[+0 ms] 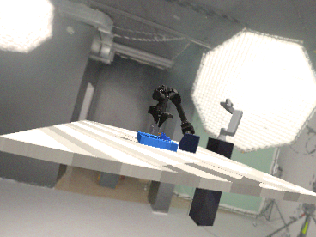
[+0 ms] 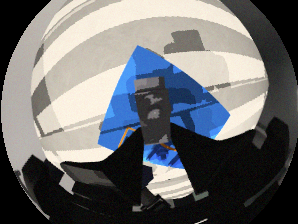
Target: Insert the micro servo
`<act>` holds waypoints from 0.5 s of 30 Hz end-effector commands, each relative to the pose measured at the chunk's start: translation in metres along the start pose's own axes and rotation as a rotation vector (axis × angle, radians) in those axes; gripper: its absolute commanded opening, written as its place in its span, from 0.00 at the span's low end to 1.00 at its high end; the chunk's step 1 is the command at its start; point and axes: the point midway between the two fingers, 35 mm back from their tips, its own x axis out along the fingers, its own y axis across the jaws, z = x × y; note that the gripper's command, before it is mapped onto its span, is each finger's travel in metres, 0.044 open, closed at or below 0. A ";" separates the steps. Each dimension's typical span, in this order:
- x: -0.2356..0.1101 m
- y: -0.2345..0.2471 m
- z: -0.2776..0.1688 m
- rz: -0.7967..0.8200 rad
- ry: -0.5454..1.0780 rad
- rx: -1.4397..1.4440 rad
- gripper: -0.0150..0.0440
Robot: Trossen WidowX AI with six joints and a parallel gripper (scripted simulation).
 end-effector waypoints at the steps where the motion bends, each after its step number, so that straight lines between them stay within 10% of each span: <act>1: -0.001 0.001 0.001 0.003 -0.002 0.159 0.25; 15: -0.001 0.001 0.001 0.004 -0.001 0.594 0.25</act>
